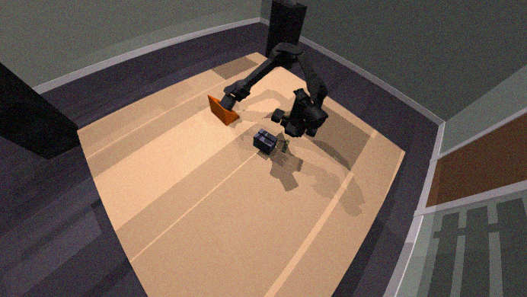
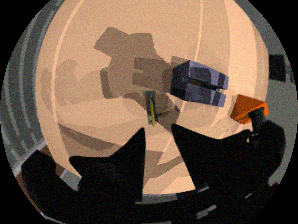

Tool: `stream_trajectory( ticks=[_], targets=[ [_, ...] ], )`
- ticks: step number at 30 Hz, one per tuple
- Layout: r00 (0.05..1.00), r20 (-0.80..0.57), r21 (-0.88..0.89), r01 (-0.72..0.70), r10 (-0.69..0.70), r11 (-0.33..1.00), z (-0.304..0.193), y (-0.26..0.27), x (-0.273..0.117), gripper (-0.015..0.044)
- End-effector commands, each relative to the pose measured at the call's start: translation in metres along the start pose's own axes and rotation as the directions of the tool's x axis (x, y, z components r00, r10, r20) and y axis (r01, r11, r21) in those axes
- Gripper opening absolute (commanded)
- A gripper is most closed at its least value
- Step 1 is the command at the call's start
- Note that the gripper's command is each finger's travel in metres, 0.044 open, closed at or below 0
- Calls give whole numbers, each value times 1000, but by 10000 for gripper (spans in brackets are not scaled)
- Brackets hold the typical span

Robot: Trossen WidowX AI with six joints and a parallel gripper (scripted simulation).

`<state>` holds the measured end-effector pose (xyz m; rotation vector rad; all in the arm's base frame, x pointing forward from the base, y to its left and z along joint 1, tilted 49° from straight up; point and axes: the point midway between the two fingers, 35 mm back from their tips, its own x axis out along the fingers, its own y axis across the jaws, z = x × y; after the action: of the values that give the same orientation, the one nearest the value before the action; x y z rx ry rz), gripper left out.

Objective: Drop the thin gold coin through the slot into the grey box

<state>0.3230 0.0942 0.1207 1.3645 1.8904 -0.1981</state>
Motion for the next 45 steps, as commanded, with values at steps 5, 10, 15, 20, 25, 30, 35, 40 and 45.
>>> stream_trajectory(
  ticks=[5,10,15,20,25,30,35,40,45],
  targets=[
    [1000,-8,-1,3,-3,1000,-3,1,25,161],
    [1000,-7,-1,3,-3,1000,-3,1,29,161],
    [1000,-7,-1,4,-4,1000,-2,2,37,161],
    [1000,-7,-1,4,-4,1000,-2,2,45,161],
    [1000,-8,0,5,-5,1000,-2,2,53,161],
    [1000,-8,1,5,-5,1000,-3,2,60,161],
    [1000,-9,1,5,-5,1000,-3,2,68,161],
    [1000,-9,0,4,-4,1000,-3,2,76,161],
    [1000,-10,-1,3,-3,1000,-4,2,83,161]
  ],
)
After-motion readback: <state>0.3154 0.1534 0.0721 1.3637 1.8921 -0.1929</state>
